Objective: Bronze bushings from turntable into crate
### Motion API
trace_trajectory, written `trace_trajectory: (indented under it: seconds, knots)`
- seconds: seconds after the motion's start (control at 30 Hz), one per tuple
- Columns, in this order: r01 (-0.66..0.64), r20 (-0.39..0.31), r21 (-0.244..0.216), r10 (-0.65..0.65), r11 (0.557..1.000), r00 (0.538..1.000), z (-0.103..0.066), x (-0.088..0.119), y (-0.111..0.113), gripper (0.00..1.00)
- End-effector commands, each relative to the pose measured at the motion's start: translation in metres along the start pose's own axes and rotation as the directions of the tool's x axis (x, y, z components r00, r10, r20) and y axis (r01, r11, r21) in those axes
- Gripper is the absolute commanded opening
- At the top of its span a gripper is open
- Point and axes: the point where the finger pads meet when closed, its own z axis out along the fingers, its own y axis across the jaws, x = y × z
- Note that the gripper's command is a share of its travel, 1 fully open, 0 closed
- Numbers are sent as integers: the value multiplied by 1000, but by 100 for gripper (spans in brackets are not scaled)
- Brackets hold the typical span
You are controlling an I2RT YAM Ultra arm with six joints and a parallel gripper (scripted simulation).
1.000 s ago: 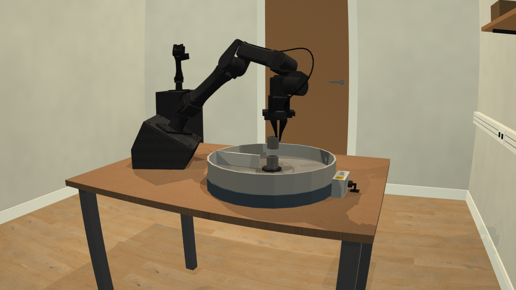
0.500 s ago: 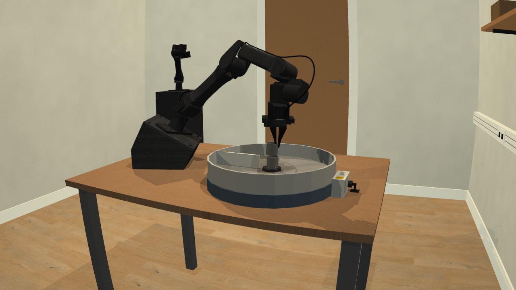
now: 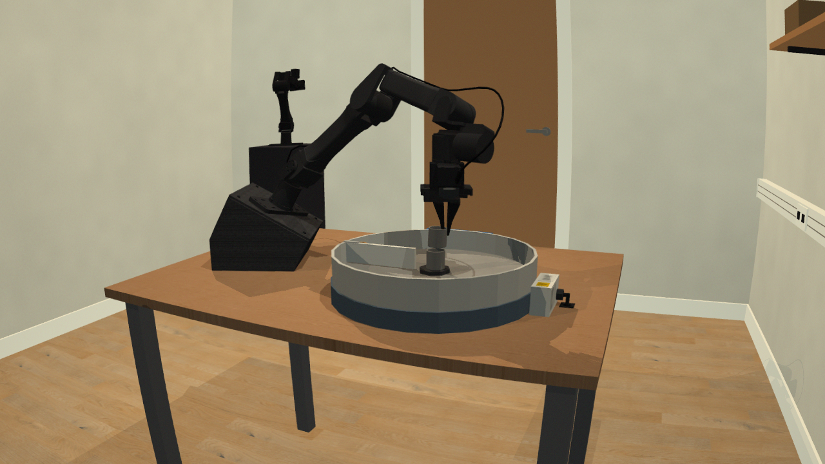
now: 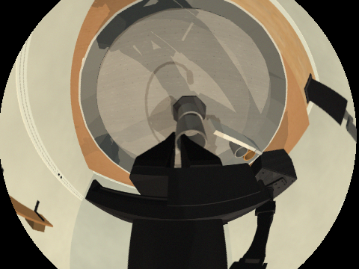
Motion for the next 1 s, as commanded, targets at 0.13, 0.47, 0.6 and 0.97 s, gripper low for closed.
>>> trace_trajectory:
  seconds: [0.13,0.47,0.6,0.97]
  knots:
    - [2,72,-39,1,999,997,-27,-11,7,0]
    - [2,72,-39,1,999,997,-27,-11,7,0]
    - [3,72,-39,0,999,997,-27,-11,7,0]
    - [16,74,-39,-13,999,997,-27,-12,3,0]
